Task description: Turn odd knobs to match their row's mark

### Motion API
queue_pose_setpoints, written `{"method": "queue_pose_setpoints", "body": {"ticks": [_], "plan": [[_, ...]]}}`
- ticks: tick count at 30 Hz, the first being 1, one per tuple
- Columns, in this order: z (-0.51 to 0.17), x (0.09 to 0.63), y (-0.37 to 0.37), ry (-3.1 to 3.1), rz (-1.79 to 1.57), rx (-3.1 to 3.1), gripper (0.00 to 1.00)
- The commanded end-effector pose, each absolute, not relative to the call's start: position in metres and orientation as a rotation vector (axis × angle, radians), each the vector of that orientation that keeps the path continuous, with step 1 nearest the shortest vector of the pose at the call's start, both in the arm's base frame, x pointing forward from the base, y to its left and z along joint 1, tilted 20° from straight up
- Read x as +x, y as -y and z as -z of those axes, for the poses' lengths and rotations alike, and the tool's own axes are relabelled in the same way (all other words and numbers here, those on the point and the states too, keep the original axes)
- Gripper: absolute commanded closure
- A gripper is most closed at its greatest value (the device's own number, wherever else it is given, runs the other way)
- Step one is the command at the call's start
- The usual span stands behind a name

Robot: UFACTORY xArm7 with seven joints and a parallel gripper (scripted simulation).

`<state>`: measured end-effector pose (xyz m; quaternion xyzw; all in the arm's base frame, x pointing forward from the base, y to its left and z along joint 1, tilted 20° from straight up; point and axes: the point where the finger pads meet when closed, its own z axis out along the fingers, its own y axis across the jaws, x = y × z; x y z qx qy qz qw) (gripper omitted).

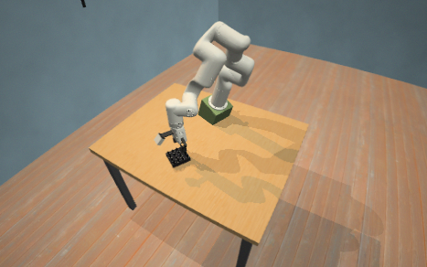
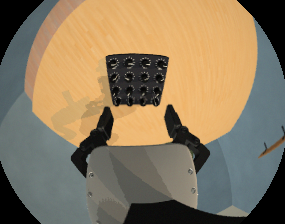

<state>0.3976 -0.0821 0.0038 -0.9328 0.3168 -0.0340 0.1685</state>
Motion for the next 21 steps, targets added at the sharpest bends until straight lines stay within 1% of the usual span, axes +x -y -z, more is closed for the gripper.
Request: {"method": "queue_pose_setpoints", "body": {"ticks": [1, 21], "plan": [[-0.0049, 0.3987, 0.0832, -0.902, 0.102, -2.652, 0.00], [-0.0051, 0.3951, 0.0802, -0.902, 0.102, -2.652, 0.00]]}}
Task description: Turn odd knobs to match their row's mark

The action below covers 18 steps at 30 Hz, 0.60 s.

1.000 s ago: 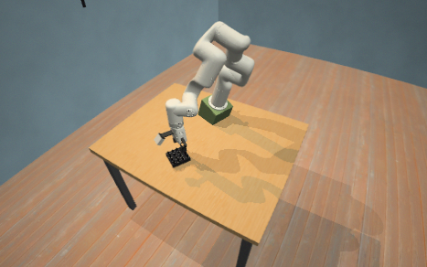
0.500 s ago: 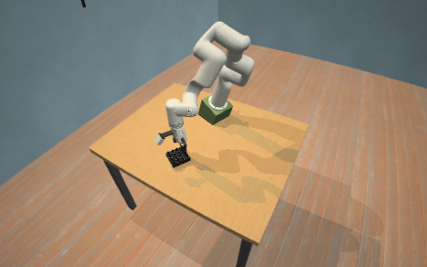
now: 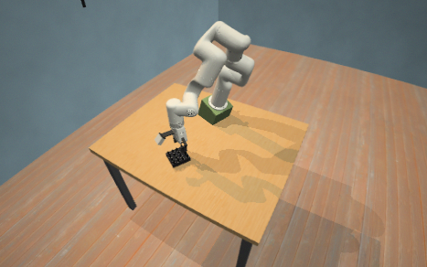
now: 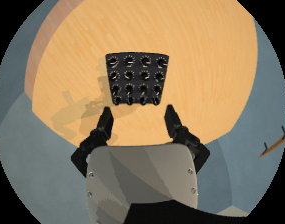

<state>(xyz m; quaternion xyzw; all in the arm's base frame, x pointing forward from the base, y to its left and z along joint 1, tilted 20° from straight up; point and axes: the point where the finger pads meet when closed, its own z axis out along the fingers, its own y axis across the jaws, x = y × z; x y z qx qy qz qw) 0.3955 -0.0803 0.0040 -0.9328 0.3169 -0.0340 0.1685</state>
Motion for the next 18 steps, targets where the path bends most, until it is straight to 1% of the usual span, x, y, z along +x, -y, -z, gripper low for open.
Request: {"method": "queue_pose_setpoints", "body": {"ticks": [1, 18], "plan": [[-0.005, 0.395, 0.080, -0.902, 0.102, -2.652, 0.00], [-0.007, 0.373, 0.062, -0.902, 0.101, -2.652, 0.00]]}}
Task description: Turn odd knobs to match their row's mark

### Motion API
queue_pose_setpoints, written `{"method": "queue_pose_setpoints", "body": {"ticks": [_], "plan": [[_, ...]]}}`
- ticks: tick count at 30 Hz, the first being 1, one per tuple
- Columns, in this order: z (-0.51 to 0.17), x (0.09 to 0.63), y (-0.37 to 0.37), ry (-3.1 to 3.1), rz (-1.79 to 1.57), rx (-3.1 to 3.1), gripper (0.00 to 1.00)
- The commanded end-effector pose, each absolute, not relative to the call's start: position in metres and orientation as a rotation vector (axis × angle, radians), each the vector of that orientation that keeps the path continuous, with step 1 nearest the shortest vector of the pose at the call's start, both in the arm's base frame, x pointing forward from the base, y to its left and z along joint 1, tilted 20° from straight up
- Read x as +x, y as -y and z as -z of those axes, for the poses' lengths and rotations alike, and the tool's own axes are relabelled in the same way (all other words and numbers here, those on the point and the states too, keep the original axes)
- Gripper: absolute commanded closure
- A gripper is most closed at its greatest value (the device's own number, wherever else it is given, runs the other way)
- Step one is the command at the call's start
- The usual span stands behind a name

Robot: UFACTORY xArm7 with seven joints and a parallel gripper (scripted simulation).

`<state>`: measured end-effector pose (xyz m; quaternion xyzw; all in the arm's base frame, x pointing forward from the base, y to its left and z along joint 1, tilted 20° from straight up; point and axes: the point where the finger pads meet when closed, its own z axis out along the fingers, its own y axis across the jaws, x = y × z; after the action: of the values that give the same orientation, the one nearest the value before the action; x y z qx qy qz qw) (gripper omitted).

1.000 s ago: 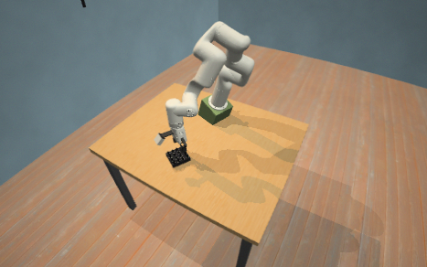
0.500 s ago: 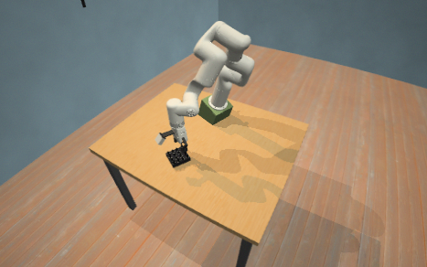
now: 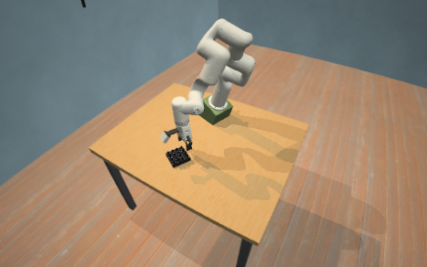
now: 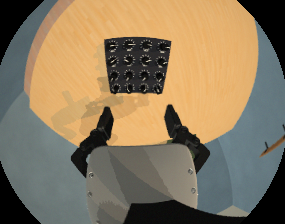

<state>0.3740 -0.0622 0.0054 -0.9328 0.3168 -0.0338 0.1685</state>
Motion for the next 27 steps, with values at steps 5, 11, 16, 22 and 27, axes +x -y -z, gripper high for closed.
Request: {"method": "queue_pose_setpoints", "body": {"ticks": [5, 11, 16, 22, 27], "plan": [[-0.007, 0.367, 0.057, -0.902, 0.101, -2.652, 0.00], [-0.007, 0.361, 0.051, -0.902, 0.101, -2.652, 0.00], [-0.008, 0.358, 0.049, -0.902, 0.101, -2.652, 0.00], [-0.008, 0.358, 0.049, -0.902, 0.101, -2.652, 0.00], [-0.008, 0.358, 0.049, -0.902, 0.101, -2.652, 0.00]]}}
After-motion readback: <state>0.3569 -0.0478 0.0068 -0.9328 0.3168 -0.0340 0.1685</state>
